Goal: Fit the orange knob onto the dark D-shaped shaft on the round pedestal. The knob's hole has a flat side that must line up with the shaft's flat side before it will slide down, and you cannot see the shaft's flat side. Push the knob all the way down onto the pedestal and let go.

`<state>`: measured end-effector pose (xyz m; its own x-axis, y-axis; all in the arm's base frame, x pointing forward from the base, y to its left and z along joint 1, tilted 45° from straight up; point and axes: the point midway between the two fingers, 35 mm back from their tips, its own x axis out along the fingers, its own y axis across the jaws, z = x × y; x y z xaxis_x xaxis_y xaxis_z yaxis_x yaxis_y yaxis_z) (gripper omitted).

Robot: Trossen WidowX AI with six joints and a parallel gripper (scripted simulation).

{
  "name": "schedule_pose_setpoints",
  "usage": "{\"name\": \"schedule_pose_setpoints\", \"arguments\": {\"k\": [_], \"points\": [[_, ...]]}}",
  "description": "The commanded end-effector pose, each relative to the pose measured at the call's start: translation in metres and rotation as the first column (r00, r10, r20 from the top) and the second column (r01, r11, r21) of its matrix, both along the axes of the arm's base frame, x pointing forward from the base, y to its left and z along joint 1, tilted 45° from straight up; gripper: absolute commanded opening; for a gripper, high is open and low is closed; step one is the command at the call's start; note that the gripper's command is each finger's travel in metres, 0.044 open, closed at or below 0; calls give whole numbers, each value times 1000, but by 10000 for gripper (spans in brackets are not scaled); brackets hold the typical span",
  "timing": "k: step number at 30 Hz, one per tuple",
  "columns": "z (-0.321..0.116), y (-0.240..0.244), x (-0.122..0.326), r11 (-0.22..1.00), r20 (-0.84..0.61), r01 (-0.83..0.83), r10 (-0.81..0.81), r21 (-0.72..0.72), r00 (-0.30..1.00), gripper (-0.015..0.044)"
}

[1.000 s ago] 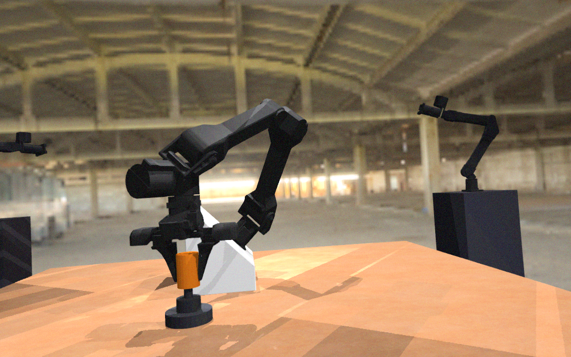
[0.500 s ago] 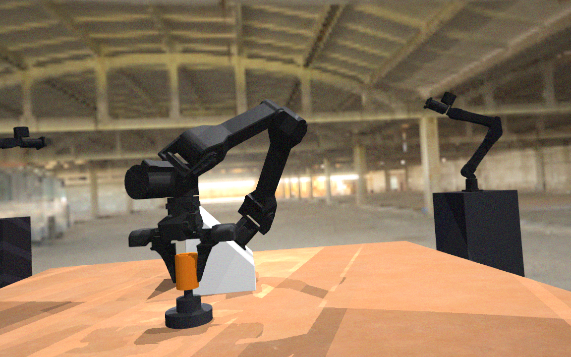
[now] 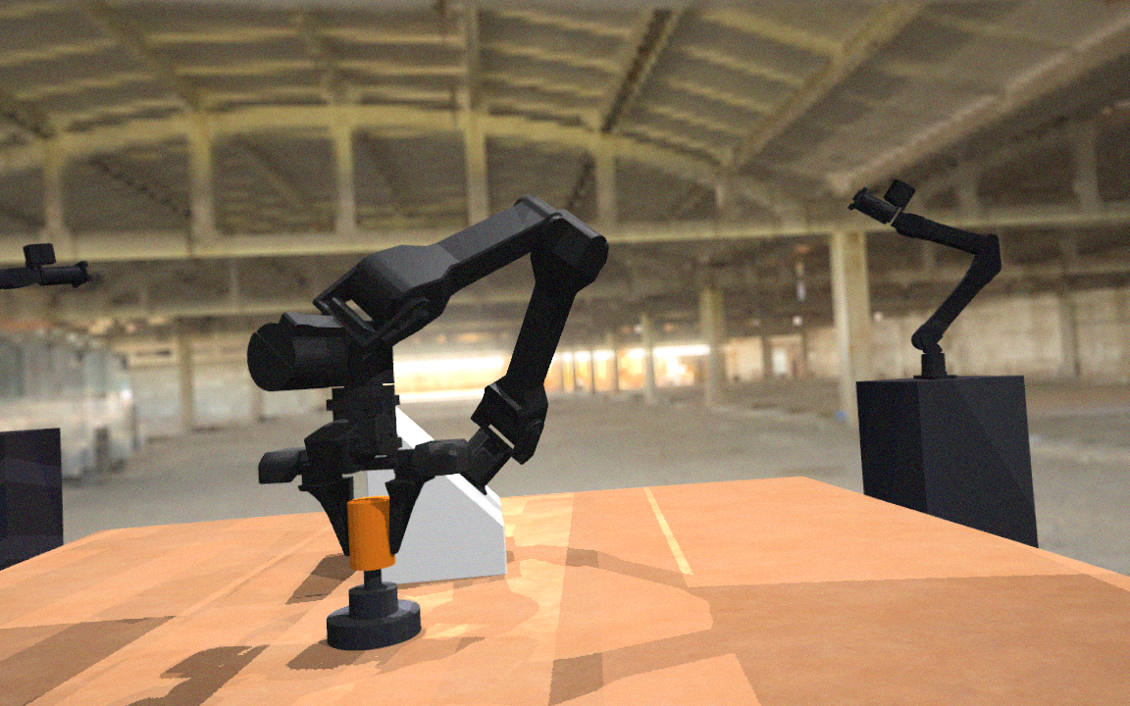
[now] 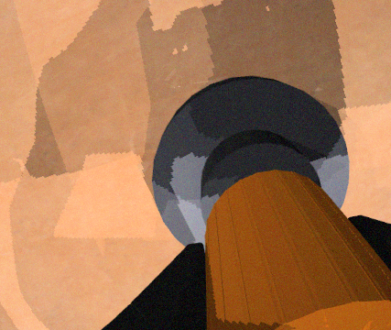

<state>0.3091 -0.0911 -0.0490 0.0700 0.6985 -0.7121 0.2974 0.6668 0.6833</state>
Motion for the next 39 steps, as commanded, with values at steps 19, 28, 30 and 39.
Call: {"name": "schedule_pose_setpoints", "arguments": {"k": [19,28,30,39], "points": [[-2,0,1,998,-67,69,-69,2,995,0],[-2,1,2,998,-67,69,-69,2,995,0],[-3,1,2,998,-67,69,-69,2,995,0],[-3,2,1,998,-67,69,-69,2,995,0]]}}
